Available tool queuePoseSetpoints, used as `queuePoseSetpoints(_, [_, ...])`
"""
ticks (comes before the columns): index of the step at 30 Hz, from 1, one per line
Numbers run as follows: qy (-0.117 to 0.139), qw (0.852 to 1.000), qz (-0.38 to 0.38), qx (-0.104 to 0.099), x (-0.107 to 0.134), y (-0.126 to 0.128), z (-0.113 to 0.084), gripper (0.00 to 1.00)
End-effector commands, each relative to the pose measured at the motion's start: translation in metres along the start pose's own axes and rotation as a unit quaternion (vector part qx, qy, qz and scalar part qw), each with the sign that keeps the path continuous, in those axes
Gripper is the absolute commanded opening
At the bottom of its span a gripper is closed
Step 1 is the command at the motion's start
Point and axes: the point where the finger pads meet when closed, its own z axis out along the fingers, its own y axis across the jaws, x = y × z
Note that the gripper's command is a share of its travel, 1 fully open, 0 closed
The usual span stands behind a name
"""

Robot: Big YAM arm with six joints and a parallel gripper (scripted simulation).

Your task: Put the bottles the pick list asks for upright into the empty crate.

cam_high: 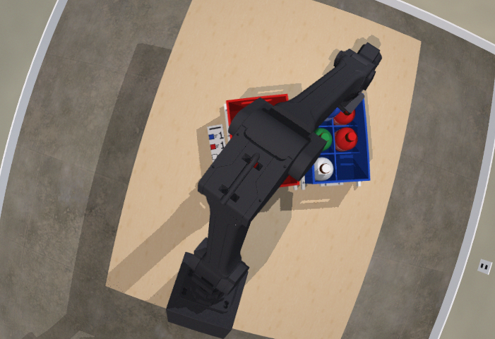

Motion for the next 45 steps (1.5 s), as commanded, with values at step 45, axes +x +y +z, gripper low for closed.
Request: queuePoseSetpoints(45, [-0.047,0.999,-0.007,-0.002,0.011,-0.005,-0.032,0.0])
